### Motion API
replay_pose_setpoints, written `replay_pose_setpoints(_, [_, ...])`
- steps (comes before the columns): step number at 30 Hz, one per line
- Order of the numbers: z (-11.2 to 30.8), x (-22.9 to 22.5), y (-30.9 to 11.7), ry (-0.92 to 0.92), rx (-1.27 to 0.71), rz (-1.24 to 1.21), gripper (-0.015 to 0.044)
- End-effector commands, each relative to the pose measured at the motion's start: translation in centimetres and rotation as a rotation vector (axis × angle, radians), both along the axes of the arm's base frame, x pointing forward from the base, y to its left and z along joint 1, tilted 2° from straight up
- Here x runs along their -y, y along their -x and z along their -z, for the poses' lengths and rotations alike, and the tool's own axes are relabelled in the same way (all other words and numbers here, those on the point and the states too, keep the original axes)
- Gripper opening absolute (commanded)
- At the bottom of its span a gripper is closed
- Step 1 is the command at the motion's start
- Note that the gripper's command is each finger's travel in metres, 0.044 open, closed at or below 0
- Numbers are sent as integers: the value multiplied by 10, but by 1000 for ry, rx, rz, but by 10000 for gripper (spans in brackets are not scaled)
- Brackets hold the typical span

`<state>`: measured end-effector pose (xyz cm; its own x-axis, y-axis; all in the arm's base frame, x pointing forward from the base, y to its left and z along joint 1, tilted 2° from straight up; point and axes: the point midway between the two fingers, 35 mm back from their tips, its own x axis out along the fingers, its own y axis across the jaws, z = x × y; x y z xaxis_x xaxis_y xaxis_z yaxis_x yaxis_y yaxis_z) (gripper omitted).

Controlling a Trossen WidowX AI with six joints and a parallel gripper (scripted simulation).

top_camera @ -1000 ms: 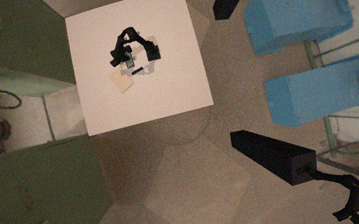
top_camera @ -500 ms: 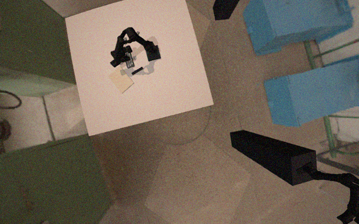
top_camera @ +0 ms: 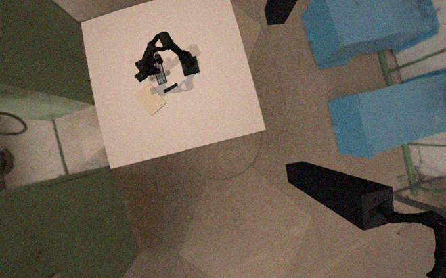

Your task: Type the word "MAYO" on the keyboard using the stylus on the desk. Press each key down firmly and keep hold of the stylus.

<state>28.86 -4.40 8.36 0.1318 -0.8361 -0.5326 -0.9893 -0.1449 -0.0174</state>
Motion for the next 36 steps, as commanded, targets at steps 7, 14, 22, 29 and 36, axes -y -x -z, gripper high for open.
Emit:
replay_pose_setpoints(7, [-7, -12, -1, -1, 5, -38, 64])
replay_pose_setpoints(14, [-12, -45, 2, -1, 7, -146, 18])
replay_pose_setpoints(22, [-17, -81, 9, -1, 8, -270, 0])
replay_pose_setpoints(29, [-22, -111, 19, -1, 9, -378, 0])
replay_pose_setpoints(36, [-27, -139, 33, -1, 11, -486, 0])
